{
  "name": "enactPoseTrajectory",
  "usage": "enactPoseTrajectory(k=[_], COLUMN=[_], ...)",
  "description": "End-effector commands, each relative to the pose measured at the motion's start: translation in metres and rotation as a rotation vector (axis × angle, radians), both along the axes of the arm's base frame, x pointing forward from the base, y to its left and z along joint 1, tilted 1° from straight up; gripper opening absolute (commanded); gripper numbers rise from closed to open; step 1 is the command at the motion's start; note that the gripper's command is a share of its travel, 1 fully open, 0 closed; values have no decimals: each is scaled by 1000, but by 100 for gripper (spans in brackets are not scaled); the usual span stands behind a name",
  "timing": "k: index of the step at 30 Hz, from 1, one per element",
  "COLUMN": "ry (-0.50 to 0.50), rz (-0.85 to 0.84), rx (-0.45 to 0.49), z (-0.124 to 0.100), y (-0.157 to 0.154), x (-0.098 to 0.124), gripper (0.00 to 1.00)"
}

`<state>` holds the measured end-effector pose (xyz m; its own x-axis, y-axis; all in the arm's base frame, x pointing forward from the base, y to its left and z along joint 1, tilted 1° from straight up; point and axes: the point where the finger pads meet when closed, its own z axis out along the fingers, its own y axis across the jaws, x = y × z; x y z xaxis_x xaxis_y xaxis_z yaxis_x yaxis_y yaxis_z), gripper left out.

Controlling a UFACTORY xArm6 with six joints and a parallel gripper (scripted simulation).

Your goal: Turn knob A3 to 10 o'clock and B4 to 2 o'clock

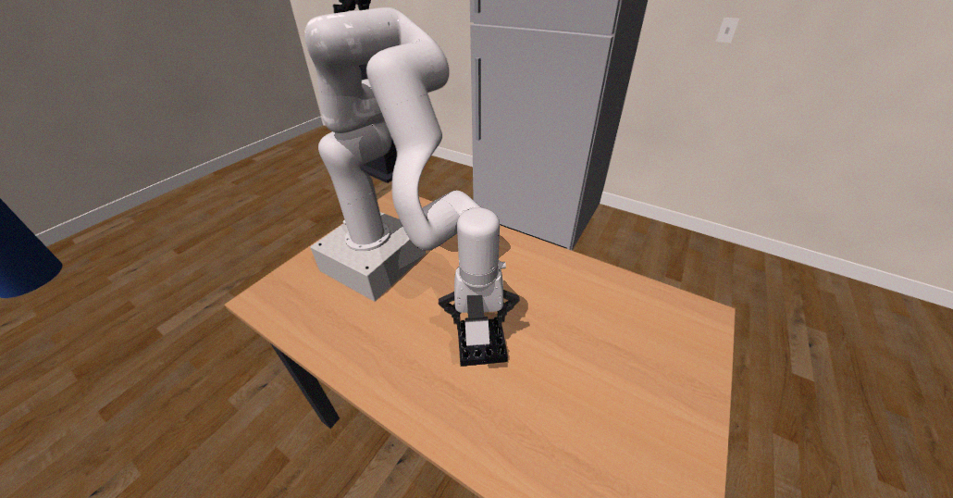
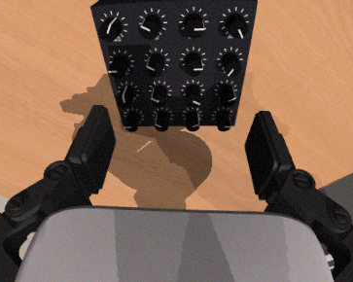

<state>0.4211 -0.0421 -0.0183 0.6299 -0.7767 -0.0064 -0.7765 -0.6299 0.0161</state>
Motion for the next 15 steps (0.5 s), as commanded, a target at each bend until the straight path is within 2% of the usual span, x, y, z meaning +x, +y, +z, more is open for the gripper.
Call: enactPoseTrajectory(k=[1, 15], ry=[-4, -4], rz=[0, 0], rx=[-1, 0], z=[1, 1], y=[3, 21], x=[-2, -18], gripper=[100, 100])
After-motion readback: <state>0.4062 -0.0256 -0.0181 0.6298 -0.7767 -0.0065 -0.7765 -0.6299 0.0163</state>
